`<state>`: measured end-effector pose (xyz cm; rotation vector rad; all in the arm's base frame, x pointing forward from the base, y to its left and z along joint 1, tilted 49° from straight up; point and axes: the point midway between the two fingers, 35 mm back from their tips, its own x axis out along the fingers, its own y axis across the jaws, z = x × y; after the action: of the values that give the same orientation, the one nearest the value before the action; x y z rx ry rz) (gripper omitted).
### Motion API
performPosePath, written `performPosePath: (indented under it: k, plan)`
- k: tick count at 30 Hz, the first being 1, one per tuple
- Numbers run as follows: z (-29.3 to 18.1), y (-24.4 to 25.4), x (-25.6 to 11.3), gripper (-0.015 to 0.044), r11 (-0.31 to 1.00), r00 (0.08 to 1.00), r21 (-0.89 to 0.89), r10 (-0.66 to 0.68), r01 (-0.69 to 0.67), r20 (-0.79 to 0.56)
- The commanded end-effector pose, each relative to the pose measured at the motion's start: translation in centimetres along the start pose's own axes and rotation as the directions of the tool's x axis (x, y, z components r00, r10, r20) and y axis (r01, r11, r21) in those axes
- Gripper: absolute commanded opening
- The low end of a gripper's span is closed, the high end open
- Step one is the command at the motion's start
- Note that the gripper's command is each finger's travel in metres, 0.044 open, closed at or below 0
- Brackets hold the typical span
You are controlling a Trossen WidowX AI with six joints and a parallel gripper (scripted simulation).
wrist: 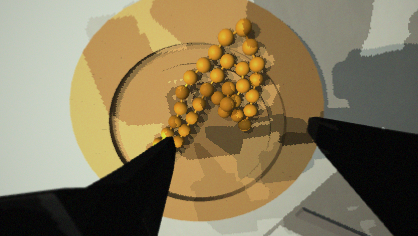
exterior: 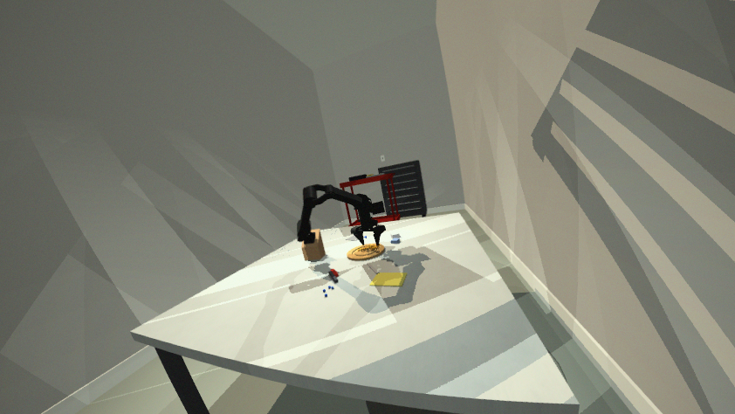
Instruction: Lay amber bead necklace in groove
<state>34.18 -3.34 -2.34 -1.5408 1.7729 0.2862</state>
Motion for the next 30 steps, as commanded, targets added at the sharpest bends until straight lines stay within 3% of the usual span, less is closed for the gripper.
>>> performPosePath:
  k: [1,24,30]
  plan:
    - [0.0,0.0,0.0,0.0440,1.000,1.000,0.002,0.001,-0.001,0.000]
    - [0.0,0.0,-0.7,0.0440,1.000,1.000,0.007,-0.003,0.003,0.005]
    - [-0.4,-0.7,-1.8,0.0282,0.976,1.000,-0.219,-0.003,0.004,0.005]
